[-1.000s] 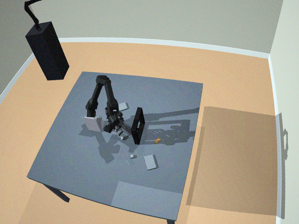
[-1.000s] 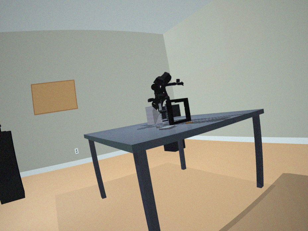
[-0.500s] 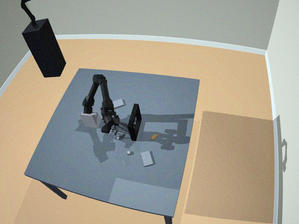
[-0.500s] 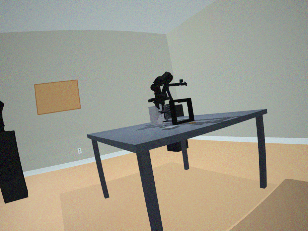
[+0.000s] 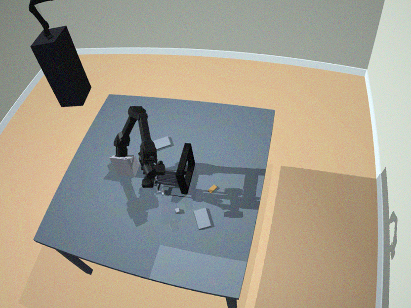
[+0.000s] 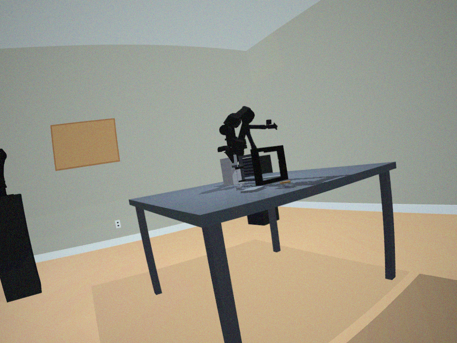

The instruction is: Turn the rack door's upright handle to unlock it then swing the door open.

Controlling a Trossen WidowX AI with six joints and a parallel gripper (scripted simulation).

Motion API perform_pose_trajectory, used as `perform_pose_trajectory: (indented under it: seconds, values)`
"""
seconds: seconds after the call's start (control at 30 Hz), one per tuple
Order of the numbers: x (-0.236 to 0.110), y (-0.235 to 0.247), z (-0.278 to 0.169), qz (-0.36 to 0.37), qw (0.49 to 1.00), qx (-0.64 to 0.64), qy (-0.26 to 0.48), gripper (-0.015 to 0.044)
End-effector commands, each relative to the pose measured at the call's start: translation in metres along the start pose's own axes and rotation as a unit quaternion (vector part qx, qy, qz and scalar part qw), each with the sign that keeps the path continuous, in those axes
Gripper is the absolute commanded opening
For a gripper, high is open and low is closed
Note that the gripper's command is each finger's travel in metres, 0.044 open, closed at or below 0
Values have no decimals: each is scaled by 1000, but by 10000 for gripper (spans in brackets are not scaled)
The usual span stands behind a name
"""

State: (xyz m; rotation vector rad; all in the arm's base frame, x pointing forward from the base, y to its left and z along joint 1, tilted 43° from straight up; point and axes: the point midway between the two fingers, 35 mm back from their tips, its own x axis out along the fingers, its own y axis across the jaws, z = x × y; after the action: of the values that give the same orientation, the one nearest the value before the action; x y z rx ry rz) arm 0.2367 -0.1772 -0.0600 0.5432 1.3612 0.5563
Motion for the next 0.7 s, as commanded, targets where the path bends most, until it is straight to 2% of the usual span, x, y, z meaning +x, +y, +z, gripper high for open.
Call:
perform_pose_trajectory:
  seconds: [0.0, 0.27, 0.6, 0.67]
  values:
    - [-1, -1, 0, 0, 1000, -11, 1, 13]
    - [-1, -1, 0, 0, 1000, -11, 1, 13]
    - [-1, -1, 0, 0, 1000, -11, 1, 276]
    - [-1, -1, 0, 0, 1000, -11, 1, 285]
